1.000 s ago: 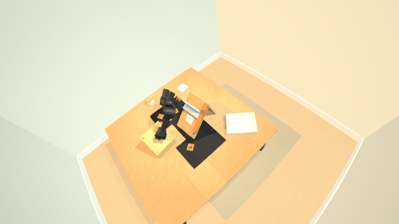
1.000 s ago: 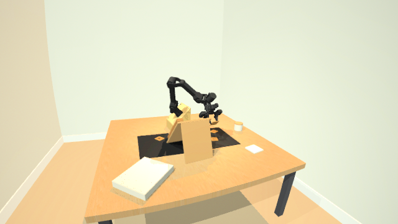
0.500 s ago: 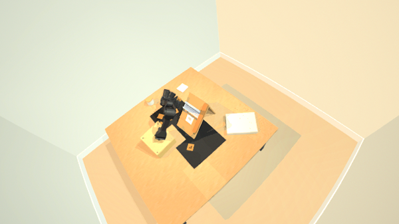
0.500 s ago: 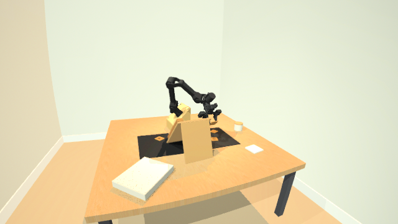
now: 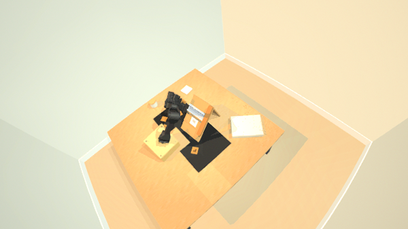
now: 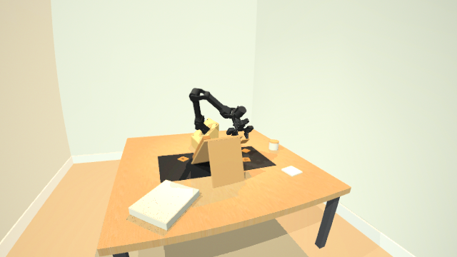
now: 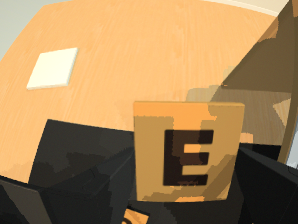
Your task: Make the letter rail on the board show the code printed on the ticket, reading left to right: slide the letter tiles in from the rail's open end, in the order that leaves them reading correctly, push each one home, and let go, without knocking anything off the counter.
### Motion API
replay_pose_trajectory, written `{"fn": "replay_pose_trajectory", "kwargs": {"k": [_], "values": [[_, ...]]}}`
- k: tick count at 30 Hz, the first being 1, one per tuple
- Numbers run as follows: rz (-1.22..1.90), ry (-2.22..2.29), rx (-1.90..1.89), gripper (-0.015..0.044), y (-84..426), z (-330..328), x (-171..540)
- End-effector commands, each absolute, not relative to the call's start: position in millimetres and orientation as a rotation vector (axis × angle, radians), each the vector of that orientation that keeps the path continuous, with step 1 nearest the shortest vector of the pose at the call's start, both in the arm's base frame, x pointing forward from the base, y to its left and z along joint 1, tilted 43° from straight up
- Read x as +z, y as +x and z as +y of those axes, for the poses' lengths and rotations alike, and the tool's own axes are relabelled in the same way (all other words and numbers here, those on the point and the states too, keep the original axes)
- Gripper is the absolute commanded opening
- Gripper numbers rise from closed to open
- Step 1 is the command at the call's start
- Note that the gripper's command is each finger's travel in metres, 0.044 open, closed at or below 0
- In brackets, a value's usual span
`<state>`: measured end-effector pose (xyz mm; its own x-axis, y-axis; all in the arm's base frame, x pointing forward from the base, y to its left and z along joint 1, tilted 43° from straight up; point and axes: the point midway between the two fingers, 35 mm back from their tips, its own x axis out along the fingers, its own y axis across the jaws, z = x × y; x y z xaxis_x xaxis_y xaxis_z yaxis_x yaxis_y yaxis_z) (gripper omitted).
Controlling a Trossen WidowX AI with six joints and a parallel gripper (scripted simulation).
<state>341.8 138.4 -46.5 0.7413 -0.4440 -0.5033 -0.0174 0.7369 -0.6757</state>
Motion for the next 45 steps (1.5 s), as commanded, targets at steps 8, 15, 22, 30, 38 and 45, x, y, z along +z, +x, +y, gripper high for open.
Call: {"fn": "replay_pose_trajectory", "kwargs": {"k": [8,15,22,30,38,45], "values": [[0.705,-0.713,-0.252,0.0000,342.3,134.6,-40.6],[0.705,-0.713,-0.252,0.0000,342.3,131.8,-38.3],[0.705,-0.713,-0.253,0.0000,342.2,129.1,-36.0],[0.705,-0.713,-0.253,0.0000,342.3,126.1,-33.4],[0.705,-0.714,-0.253,0.0000,342.4,123.2,-30.7],[0.705,-0.714,-0.253,0.0000,342.6,120.6,-28.2]]}}
